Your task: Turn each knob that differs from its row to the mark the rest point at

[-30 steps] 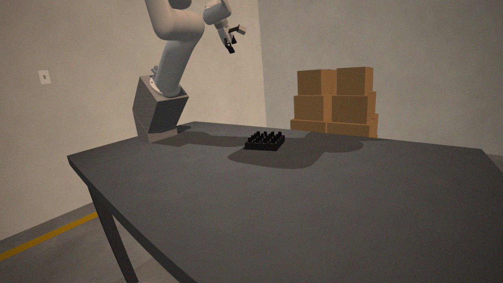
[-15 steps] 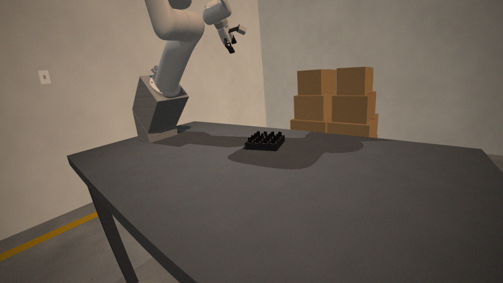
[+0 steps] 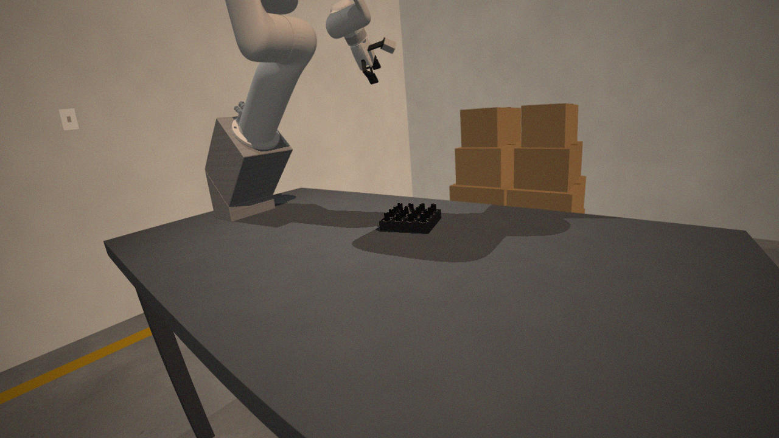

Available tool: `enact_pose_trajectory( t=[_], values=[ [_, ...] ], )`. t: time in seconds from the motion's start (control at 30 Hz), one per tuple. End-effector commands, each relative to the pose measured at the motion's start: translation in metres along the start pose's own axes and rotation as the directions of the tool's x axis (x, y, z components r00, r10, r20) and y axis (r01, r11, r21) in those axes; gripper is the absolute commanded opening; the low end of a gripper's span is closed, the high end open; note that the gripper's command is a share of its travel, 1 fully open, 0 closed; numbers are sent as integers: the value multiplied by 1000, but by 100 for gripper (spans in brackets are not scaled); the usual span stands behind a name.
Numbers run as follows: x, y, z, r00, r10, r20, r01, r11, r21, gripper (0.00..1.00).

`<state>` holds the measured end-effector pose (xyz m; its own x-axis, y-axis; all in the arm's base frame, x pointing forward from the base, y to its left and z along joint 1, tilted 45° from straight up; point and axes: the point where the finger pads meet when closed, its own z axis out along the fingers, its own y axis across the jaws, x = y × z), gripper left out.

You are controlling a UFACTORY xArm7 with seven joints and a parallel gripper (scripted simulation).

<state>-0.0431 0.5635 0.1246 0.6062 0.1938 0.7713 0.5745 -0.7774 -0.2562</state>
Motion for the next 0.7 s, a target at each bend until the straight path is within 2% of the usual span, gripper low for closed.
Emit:
enact_pose_trajectory(
  t=[0.0, 0.1, 0.13, 0.6, 0.67],
  values=[
    [40, 14, 6, 999, -7, -31, 7, 1000, -19, 100],
    [47, 17, 7, 999, -8, -36, 7, 1000, -25, 100],
    [68, 28, 11, 999, -11, -52, 9, 999, -41, 100],
    [155, 90, 22, 994, -26, -110, 12, 992, -129, 100],
    [155, 90, 22, 994, -26, -110, 12, 992, -129, 100]
  ],
)
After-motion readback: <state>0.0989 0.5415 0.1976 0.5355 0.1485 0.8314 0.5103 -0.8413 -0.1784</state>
